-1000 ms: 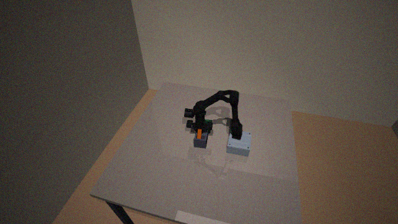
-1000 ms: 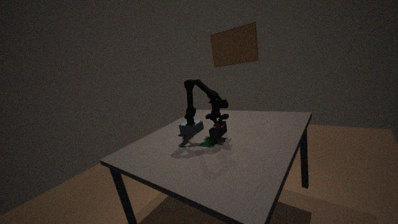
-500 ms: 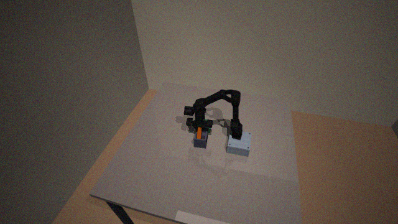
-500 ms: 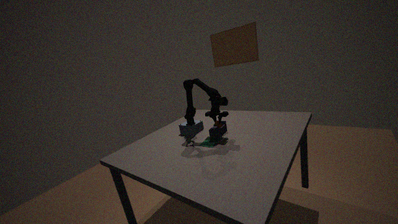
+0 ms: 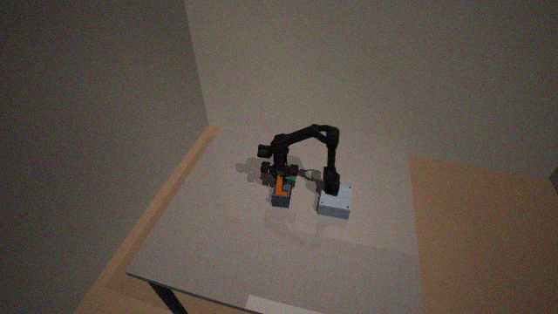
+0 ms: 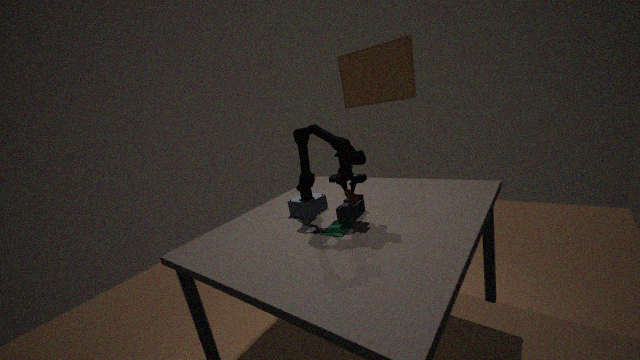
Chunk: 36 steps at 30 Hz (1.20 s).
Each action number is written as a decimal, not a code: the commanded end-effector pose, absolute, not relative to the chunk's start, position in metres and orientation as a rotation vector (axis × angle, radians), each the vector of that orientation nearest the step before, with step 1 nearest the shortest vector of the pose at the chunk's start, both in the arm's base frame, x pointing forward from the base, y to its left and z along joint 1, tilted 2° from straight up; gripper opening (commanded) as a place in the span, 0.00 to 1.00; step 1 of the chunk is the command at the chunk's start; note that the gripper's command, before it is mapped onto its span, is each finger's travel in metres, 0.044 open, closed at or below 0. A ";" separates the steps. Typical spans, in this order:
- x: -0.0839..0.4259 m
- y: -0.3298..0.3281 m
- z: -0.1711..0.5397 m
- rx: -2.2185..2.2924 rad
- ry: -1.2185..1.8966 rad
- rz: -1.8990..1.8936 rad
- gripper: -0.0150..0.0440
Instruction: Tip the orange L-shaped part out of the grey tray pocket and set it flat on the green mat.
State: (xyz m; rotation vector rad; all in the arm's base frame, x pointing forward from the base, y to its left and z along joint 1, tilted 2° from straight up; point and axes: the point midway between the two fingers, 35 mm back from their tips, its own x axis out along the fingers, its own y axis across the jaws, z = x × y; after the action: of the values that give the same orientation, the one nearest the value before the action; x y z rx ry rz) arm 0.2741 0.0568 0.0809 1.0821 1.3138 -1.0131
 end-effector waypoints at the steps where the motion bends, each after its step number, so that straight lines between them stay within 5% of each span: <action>1: 0.275 0.058 0.091 1.090 1.311 -1.000 0.25; 36: 0.281 0.010 0.113 1.087 1.308 -1.002 0.25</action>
State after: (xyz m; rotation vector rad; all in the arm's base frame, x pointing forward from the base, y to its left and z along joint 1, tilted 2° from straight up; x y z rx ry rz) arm 0.2796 0.0209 0.1140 1.0865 1.3041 -1.0052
